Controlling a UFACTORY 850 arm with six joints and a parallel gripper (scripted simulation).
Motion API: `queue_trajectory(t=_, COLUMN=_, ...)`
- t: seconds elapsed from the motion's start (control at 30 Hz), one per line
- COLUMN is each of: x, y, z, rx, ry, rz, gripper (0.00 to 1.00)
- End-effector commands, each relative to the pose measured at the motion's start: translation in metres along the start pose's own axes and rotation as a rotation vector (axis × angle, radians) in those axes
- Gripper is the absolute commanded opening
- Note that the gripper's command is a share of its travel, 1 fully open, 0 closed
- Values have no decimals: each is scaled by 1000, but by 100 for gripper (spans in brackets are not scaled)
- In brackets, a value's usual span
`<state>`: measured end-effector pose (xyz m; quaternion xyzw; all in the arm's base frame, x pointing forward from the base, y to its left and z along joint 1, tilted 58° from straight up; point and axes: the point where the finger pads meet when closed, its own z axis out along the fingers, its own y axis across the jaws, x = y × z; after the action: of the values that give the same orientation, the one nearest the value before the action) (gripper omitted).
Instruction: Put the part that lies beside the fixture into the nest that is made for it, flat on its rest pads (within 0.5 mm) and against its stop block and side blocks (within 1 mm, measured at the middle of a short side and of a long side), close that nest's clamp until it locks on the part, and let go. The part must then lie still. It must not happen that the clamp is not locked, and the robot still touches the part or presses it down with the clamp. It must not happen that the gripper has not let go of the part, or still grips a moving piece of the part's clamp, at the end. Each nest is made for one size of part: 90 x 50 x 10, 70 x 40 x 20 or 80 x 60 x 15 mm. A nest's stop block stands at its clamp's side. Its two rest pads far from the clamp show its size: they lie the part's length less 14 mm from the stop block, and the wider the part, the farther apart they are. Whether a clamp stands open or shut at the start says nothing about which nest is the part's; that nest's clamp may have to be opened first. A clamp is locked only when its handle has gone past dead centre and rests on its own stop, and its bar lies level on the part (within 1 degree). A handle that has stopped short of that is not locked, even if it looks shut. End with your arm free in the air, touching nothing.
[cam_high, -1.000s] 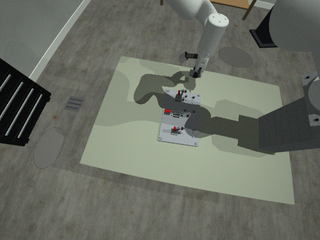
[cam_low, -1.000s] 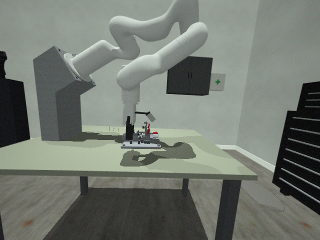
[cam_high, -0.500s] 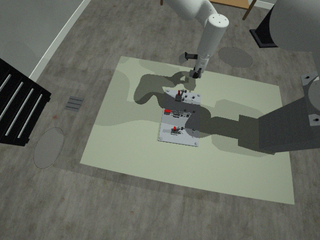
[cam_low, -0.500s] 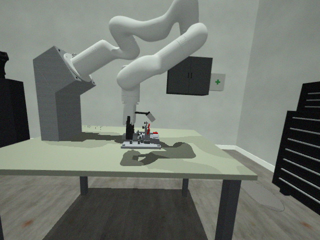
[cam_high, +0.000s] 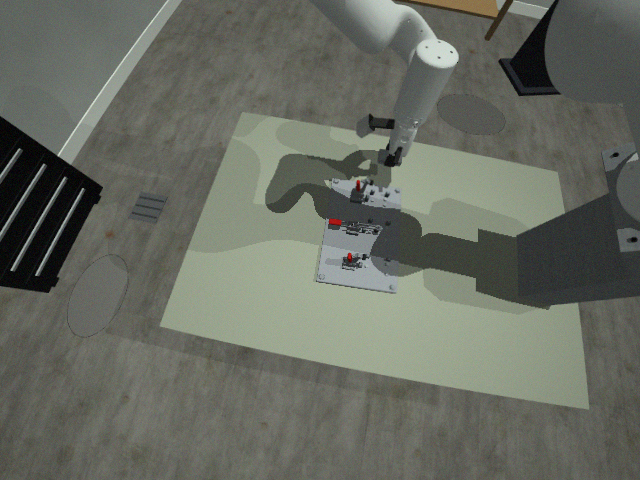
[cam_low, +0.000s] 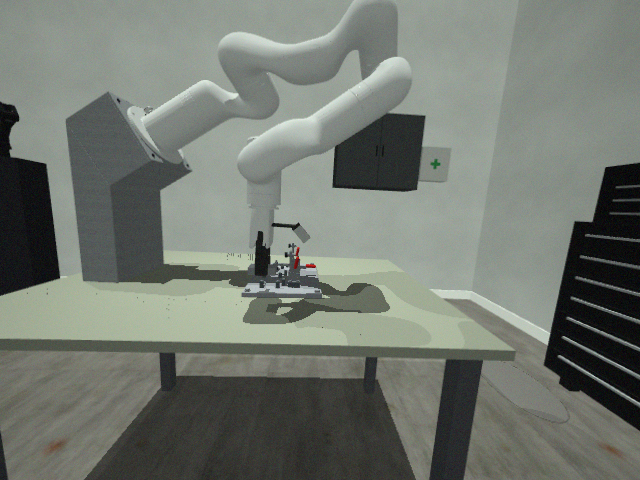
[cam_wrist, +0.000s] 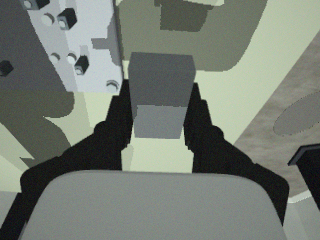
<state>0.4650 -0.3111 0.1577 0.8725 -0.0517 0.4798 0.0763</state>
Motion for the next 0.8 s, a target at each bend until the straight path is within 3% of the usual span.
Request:
queue_trajectory(t=0.0, x=0, y=-17, z=1, rx=-1, ry=0, rz=0, gripper=0)
queue_trajectory(t=0.77, x=1, y=-103, z=7, rx=-1, ry=0, rz=0, gripper=0)
